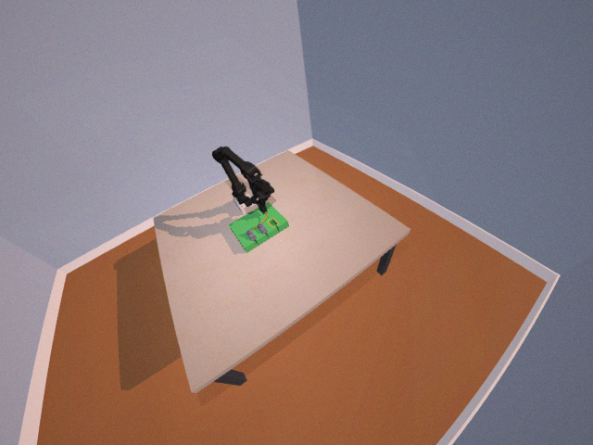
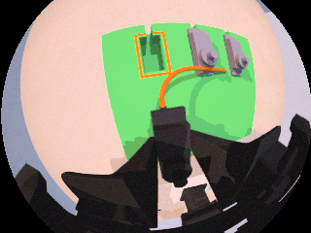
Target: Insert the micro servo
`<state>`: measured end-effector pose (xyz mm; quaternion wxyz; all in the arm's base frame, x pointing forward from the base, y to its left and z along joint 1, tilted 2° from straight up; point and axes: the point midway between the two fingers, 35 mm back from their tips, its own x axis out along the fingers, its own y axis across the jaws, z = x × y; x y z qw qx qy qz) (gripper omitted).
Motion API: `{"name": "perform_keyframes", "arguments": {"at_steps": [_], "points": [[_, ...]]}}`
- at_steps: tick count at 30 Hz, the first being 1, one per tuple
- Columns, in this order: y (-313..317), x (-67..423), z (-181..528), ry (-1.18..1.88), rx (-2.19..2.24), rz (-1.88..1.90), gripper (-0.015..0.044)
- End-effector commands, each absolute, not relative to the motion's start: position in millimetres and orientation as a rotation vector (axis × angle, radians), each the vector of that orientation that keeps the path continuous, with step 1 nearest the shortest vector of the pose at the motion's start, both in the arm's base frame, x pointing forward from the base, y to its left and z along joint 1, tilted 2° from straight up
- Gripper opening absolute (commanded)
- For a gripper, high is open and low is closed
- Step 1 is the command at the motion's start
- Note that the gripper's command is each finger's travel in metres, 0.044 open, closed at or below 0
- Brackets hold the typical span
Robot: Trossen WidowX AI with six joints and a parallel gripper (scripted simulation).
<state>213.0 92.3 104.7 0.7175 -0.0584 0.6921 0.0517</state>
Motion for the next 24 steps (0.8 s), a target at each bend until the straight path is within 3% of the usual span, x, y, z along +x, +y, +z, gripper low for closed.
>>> {"name": "perform_keyframes", "arguments": {"at_steps": [1,24], "points": [[93.7,224.1,106.6,1.521,-0.134,0.118,0.0000],[108.4,315.9,112.6,1.511,-0.133,0.119,0.0000]]}}
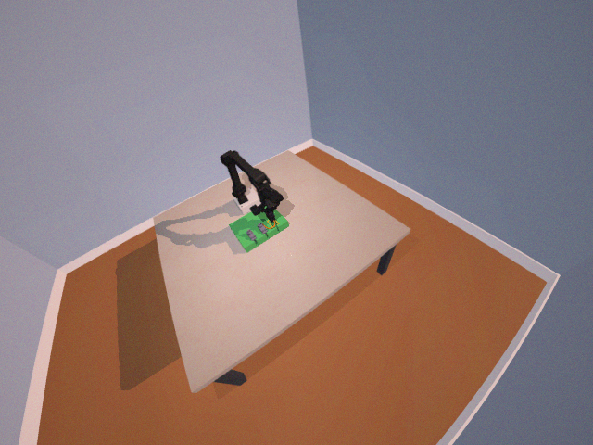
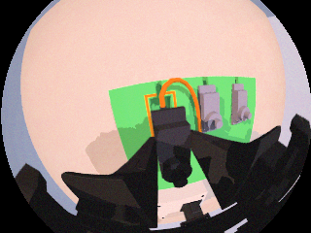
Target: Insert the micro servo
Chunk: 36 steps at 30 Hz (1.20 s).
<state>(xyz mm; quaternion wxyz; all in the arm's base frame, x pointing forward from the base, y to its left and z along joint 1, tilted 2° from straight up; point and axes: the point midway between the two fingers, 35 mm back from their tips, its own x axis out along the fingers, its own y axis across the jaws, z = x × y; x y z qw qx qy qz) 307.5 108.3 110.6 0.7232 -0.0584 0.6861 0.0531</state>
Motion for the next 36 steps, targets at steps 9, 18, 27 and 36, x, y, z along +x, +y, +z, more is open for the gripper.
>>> {"name": "perform_keyframes", "arguments": {"at_steps": [9,18,27,36], "points": [[108.7,318.6,106.2,1.511,-0.133,0.119,0.0000],[108.5,318.6,92.9,1.511,-0.133,0.119,0.0000],[108.5,318.6,92.4,1.511,-0.133,0.119,0.0000],[108.4,319.1,84.4,1.511,-0.133,0.118,0.0000]]}}
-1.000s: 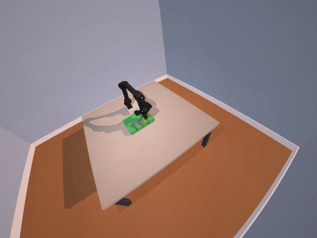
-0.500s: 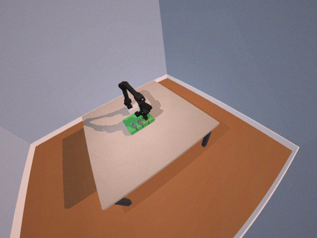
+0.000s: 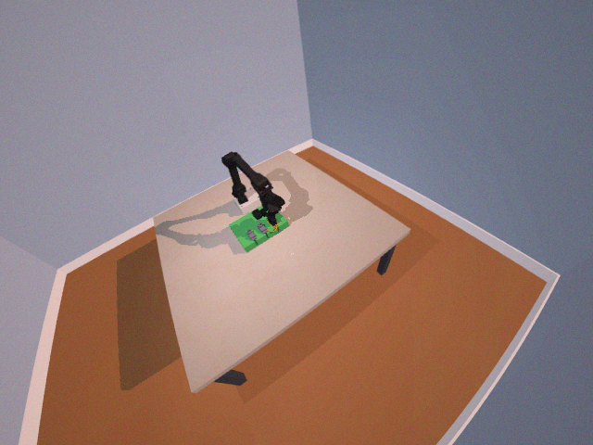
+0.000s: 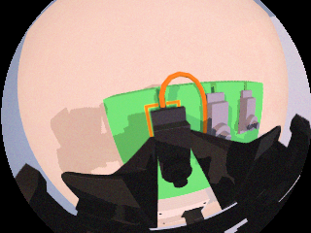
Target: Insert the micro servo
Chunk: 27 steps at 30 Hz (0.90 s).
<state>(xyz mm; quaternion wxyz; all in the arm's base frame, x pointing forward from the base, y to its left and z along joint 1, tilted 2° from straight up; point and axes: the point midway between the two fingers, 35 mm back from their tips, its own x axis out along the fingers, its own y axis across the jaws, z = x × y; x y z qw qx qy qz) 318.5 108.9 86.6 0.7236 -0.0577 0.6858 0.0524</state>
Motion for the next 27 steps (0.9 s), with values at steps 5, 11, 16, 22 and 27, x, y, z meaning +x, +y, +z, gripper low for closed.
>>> {"name": "perform_keyframes", "arguments": {"at_steps": [5,11,16,22,27], "points": [[108.4,319.4,78.6,1.511,-0.133,0.118,0.0000],[108.4,319.7,72.5,1.511,-0.133,0.118,0.0000],[108.3,320.0,67.5,1.511,-0.133,0.118,0.0000],[108.3,320.3,61.5,1.511,-0.133,0.118,0.0000],[108.3,320.5,56.5,1.511,-0.133,0.118,0.0000]]}}
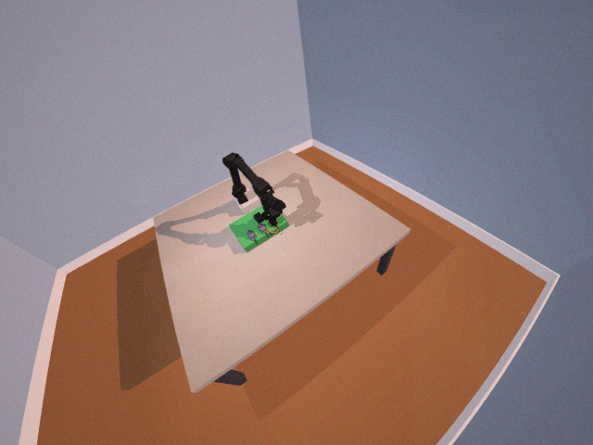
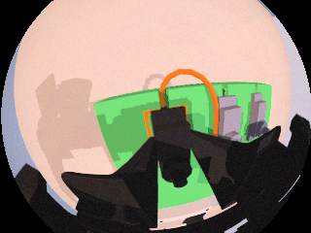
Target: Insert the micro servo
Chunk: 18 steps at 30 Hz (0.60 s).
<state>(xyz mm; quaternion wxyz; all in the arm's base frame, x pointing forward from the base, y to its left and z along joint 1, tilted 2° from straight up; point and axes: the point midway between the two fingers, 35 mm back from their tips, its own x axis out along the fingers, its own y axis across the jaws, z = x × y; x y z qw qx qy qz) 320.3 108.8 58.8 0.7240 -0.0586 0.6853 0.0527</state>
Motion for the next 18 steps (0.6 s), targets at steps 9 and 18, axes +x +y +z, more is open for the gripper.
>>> {"name": "perform_keyframes", "arguments": {"at_steps": [9,18], "points": [[108.2,321.0,47.4,1.511,-0.133,0.118,0.0000],[108.6,321.1,44.0,1.512,-0.133,0.118,0.0105]]}}
